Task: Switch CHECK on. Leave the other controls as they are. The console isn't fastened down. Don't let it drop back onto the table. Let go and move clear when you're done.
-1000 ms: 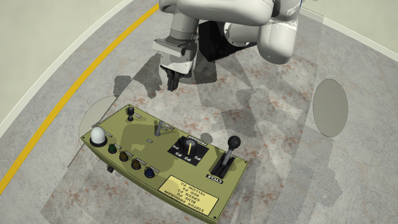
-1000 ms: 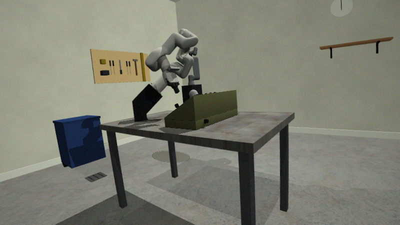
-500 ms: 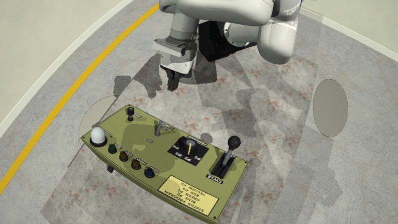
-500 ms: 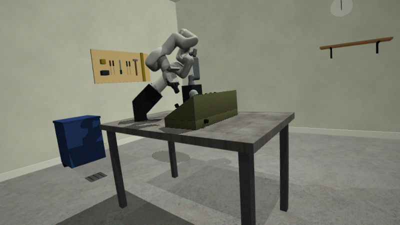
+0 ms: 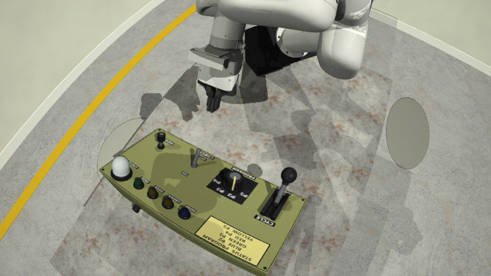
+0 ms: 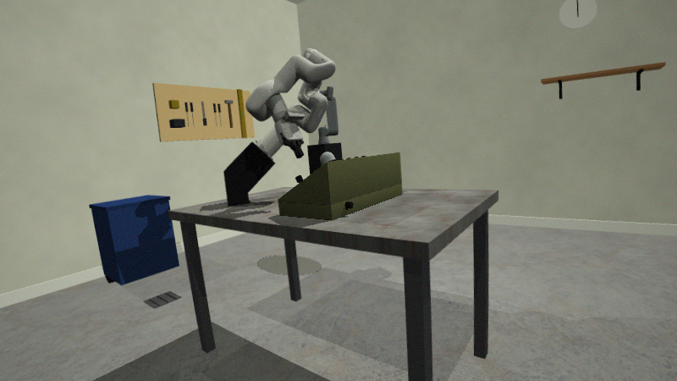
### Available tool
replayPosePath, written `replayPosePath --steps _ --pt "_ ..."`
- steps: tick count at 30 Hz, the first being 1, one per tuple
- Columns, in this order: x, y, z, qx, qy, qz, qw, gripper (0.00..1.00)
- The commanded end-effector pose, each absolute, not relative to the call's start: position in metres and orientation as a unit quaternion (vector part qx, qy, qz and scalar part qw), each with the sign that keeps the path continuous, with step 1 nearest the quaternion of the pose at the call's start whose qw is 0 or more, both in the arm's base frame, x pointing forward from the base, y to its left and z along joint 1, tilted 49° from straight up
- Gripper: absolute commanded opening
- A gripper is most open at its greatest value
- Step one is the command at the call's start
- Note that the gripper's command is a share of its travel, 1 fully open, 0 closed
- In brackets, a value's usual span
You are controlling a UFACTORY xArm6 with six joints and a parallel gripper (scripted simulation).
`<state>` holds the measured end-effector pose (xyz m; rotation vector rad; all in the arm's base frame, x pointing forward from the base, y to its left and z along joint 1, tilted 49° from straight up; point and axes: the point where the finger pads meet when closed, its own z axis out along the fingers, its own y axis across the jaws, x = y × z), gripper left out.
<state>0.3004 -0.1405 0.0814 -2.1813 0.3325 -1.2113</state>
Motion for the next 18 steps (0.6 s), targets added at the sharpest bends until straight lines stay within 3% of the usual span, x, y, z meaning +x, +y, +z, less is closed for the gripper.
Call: replayPosePath --steps 1,18 --pt "0.301 -0.141 0.081 -0.825 0.126 -0.459 0.306 0.0" --pt "0.322 -0.131 0.072 -0.825 0.126 -0.459 0.306 0.0"
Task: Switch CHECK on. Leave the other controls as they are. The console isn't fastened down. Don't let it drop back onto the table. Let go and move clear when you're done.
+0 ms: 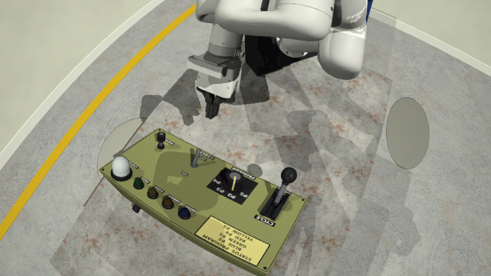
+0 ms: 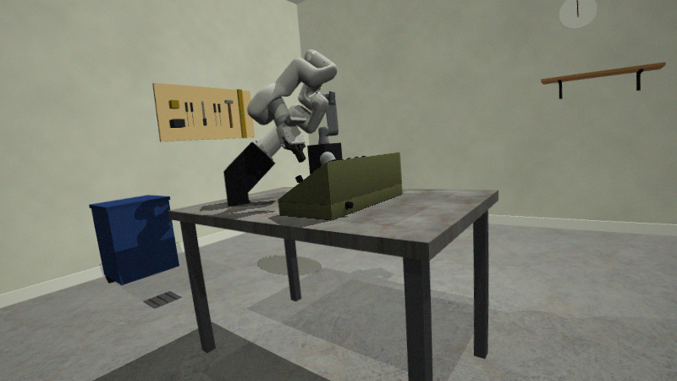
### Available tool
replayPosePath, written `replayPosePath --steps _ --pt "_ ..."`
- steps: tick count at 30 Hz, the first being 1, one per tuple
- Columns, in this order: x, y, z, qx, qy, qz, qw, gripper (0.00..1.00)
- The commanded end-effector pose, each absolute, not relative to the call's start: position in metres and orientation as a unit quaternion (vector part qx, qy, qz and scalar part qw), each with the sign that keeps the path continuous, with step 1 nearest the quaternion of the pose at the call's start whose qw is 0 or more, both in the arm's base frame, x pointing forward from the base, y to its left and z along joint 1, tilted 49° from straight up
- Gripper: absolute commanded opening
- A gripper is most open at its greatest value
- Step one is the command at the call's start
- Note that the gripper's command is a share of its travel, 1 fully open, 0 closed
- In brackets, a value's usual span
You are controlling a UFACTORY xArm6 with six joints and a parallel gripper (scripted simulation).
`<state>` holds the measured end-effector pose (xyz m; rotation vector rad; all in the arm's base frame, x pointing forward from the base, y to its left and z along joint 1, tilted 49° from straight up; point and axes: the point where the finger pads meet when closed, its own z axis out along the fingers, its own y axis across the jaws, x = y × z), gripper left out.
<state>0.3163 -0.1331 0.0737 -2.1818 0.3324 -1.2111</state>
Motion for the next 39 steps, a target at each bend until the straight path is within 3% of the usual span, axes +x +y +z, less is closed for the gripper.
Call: replayPosePath --steps 1,39 --pt "0.324 -0.13 0.07 -0.825 0.126 -0.459 0.306 0.0" --pt "0.398 -0.096 0.035 -0.825 0.126 -0.459 0.306 0.0"
